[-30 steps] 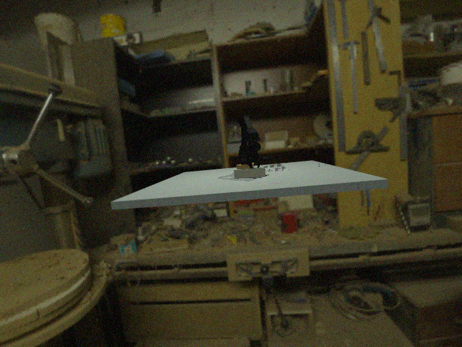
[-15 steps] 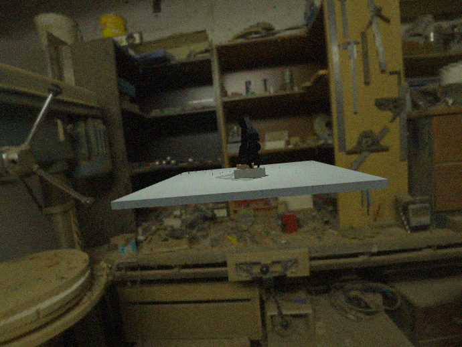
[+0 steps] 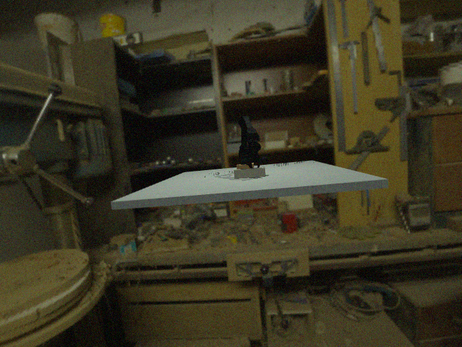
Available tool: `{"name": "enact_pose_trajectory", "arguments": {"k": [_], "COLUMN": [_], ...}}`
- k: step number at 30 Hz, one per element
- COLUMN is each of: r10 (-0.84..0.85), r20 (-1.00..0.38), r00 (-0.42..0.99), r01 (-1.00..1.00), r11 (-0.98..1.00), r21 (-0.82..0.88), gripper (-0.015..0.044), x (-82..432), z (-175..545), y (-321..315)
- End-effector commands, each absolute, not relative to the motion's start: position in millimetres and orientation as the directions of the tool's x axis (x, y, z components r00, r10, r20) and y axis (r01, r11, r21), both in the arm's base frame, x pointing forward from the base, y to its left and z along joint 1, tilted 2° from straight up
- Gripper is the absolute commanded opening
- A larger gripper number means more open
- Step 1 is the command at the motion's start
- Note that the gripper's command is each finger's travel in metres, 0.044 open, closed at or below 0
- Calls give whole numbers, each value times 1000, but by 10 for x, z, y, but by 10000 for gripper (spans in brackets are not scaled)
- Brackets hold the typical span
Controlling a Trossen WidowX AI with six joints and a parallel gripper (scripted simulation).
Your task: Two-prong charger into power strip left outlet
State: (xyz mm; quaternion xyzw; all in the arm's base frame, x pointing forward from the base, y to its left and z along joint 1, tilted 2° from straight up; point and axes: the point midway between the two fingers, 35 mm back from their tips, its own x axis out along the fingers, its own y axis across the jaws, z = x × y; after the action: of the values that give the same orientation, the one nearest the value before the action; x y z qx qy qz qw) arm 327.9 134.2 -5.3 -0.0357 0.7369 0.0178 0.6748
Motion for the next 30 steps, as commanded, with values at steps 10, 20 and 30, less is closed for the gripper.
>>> {"name": "enact_pose_trajectory", "arguments": {"k": [10,20,30], "r10": [-28,-28,-27], "r20": [-996,-996,-996], "r00": [-85,-85,-82], "r01": [-77,-77,-77], "r11": [997,997,997], "r21": [-21,-21,-21], "gripper": [105,367,440], "x": [3282,3282,3269], "z": [-54,-54,-54], "y": [1343,1343,1342]}}
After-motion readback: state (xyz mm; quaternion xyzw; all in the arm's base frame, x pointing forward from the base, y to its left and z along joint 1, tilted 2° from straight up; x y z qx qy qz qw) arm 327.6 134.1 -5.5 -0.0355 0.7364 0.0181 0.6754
